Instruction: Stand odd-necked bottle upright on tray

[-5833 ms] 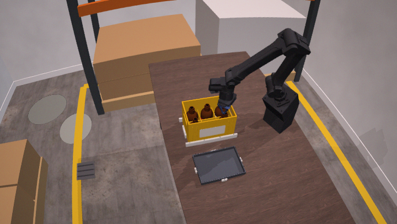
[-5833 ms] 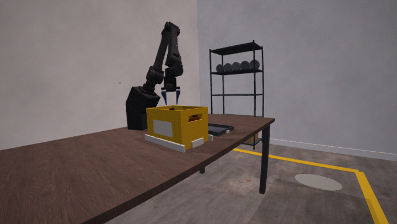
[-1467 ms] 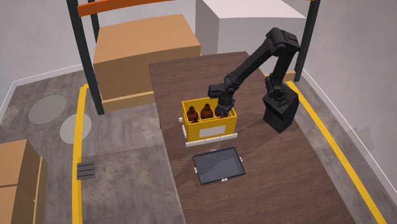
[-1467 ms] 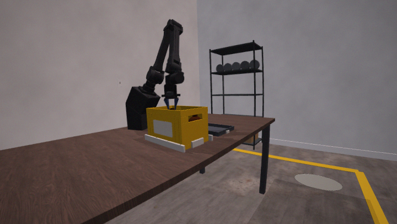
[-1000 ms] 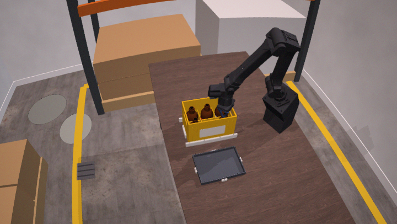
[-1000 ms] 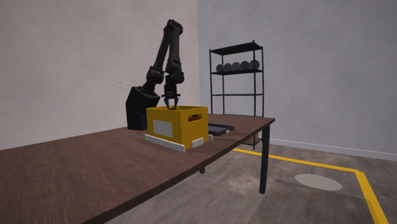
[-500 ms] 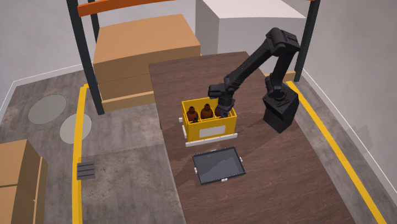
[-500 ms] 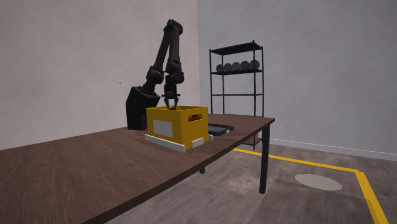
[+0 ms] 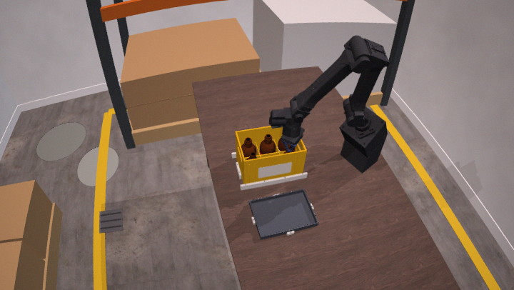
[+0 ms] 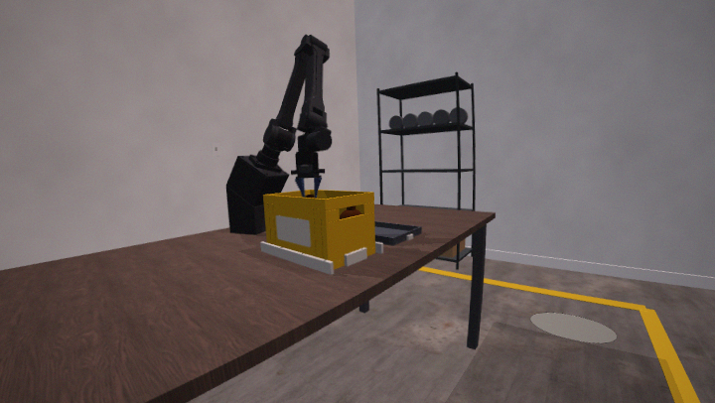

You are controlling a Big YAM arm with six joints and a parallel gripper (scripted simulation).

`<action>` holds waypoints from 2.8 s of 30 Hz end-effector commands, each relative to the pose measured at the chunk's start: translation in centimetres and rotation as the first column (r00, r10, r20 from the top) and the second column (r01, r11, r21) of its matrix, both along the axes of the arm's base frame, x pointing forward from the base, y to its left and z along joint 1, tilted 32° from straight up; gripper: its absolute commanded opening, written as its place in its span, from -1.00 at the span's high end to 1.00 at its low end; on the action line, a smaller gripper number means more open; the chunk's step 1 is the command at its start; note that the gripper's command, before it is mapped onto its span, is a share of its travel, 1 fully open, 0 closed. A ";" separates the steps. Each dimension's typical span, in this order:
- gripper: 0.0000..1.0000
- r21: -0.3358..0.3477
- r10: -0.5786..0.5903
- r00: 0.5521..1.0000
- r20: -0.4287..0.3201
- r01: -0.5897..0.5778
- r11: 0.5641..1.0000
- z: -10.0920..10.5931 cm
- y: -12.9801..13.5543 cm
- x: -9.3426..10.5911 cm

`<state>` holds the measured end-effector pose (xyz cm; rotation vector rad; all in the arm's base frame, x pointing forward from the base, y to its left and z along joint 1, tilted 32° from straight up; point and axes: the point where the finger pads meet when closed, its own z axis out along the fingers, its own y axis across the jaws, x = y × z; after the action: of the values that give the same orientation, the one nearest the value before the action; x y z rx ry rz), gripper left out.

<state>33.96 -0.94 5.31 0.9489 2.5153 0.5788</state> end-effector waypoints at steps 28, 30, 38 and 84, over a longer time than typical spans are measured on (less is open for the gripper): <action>1.00 0.004 0.007 1.000 -0.016 -0.006 1.000 -0.8 0.4 -0.1; 1.00 0.004 0.007 1.000 -0.016 -0.006 1.000 -0.8 0.4 -0.1; 1.00 0.004 0.007 1.000 -0.016 -0.006 1.000 -0.8 0.4 -0.1; -0.21 0.004 0.007 1.000 -0.016 -0.007 1.000 -0.8 0.4 -0.1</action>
<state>33.96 -0.93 5.30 0.9489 2.5157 0.5789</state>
